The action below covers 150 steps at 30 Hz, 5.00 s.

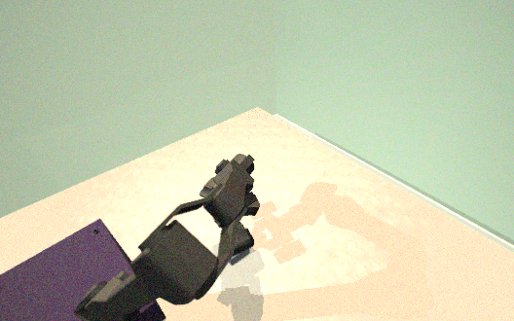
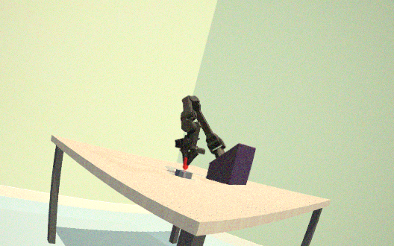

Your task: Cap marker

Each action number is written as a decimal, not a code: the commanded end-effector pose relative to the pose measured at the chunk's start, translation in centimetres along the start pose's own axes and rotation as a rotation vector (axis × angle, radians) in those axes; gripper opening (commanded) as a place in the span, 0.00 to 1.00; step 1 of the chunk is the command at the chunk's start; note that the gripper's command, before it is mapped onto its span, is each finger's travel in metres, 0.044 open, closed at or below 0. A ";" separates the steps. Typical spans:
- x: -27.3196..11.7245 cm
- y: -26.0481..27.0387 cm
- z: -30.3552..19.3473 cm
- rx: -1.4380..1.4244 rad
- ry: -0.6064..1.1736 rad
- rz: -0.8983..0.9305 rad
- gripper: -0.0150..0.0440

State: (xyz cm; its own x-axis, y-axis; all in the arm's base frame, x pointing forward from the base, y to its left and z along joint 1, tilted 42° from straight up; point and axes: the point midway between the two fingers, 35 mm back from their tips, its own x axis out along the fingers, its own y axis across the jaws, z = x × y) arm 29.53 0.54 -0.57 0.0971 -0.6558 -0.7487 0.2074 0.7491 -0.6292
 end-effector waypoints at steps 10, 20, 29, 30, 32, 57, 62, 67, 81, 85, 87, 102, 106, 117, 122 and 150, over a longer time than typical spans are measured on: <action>0.2 0.0 -0.1 -0.008 0.001 -0.007 0.25; 0.2 0.0 -0.1 -0.008 0.001 -0.007 0.25; 0.2 0.0 -0.1 -0.008 0.001 -0.007 0.25; 0.2 0.0 -0.1 -0.008 0.001 -0.007 0.25; 0.2 0.0 -0.1 -0.008 0.001 -0.007 0.25; 0.2 0.0 -0.1 -0.008 0.001 -0.007 0.25; 0.2 0.0 -0.1 -0.008 0.001 -0.007 0.25; 0.2 0.0 -0.1 -0.008 0.001 -0.007 0.25; 0.2 0.0 -0.1 -0.008 0.001 -0.007 0.25; 0.2 0.0 -0.1 -0.008 0.001 -0.007 0.25; 0.2 0.0 -0.1 -0.008 0.001 -0.007 0.25; 0.2 0.0 -0.1 -0.008 0.001 -0.007 0.25; 0.2 0.0 -0.1 -0.008 0.001 -0.007 0.25; 0.2 0.0 -0.1 -0.003 0.003 -0.002 0.57; 0.2 0.0 -0.1 -0.003 0.003 -0.002 0.79; -6.3 0.3 -0.3 -0.190 0.002 -0.004 0.60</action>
State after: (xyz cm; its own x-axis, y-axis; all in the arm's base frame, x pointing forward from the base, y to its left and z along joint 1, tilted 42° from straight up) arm 28.76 5.03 4.08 0.0960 -0.6581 -0.7468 0.0545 0.7526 -0.6562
